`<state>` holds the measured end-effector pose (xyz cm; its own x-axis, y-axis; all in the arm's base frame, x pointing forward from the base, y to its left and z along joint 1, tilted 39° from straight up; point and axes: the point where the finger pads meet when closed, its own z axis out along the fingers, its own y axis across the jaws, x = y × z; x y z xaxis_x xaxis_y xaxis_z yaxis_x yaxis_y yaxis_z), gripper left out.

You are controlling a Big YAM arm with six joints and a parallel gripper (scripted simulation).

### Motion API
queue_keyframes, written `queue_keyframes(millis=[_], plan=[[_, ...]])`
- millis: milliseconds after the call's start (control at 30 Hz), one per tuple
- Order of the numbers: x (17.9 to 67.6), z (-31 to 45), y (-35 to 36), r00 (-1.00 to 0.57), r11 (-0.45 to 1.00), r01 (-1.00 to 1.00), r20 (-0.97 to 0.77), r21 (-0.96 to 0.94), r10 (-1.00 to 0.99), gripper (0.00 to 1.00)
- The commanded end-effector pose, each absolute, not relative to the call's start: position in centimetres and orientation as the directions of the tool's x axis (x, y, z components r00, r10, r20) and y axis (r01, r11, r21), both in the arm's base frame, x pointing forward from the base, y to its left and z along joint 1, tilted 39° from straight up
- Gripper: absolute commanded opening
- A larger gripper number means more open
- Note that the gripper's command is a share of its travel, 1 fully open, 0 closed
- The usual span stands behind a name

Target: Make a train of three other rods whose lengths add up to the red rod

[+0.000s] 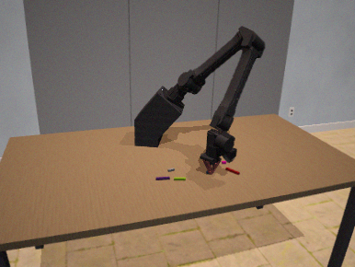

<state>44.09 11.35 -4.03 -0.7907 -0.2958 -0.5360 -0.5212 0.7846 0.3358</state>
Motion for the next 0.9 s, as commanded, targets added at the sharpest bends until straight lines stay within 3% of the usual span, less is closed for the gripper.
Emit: queue_keyframes(millis=[0,500,867], plan=[[44.50,-4.19,11.88,-0.790,0.784,-0.521,-0.538,0.336,-0.294,0.05],[44.50,-4.19,11.88,-0.790,0.784,-0.521,-0.538,0.336,-0.294,0.24],[44.41,-3.96,11.60,-0.793,0.787,-0.516,-0.535,0.338,-0.290,0.24]])
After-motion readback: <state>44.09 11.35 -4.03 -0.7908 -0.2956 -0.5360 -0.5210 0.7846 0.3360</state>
